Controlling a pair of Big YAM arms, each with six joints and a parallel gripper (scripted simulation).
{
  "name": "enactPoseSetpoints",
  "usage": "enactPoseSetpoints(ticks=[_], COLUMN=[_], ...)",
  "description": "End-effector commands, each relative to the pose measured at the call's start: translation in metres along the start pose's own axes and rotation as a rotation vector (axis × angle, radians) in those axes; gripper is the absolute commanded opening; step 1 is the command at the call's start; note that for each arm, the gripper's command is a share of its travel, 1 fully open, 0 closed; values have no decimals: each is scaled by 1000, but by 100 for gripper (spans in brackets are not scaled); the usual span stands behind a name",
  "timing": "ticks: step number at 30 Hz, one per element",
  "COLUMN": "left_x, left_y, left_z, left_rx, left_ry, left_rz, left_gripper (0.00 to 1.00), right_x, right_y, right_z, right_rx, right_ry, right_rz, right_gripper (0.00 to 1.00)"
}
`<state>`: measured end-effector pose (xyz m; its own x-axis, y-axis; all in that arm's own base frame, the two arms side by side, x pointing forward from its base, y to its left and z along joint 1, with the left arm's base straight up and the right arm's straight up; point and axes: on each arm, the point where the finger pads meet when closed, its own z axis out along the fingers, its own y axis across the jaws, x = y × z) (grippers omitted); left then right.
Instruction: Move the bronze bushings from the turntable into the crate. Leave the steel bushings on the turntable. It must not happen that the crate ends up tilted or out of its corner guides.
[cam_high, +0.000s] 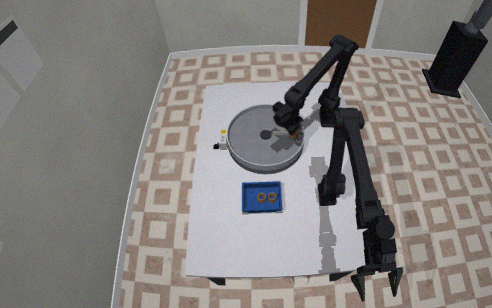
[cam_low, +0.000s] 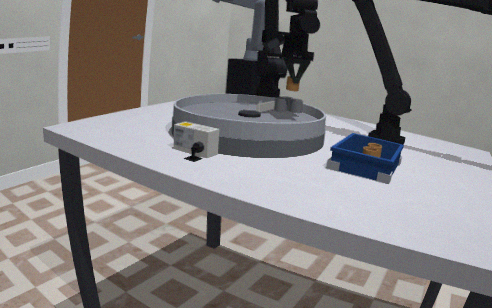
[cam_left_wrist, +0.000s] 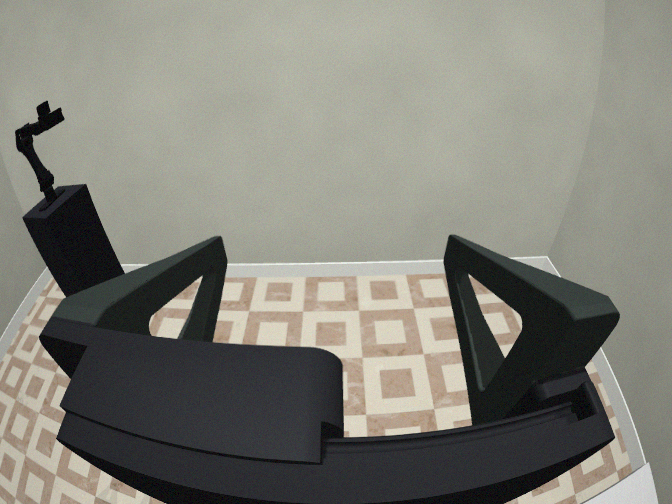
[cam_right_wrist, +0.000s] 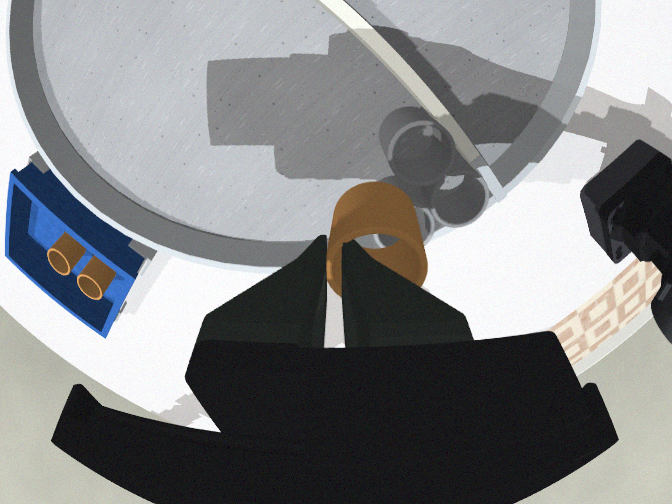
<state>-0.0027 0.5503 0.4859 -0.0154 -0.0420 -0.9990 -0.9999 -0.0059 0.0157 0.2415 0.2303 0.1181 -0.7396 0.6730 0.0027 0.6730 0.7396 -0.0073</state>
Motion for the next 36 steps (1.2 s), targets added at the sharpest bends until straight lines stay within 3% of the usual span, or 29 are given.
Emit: enactPoseSetpoints(ticks=[1, 20, 34, 36], left_x=[-14, -14, -14, -14], left_y=[3, 3, 3, 3], left_z=[-6, -6, -6, -6], left_rx=[-5, -5, -5, -5], left_ry=[-42, -42, -42, -42], left_rz=[-16, -16, -16, -16], left_gripper=[100, 100, 100, 100], right_x=[3, 13, 32, 32], right_y=[25, 77, 185, 185], right_z=[-19, -19, -19, -19], right_rx=[-50, -51, -45, -45], right_ry=[-5, -4, -2, -2], right_rz=[-8, -1, -1, -1], right_gripper=[0, 0, 0, 0])
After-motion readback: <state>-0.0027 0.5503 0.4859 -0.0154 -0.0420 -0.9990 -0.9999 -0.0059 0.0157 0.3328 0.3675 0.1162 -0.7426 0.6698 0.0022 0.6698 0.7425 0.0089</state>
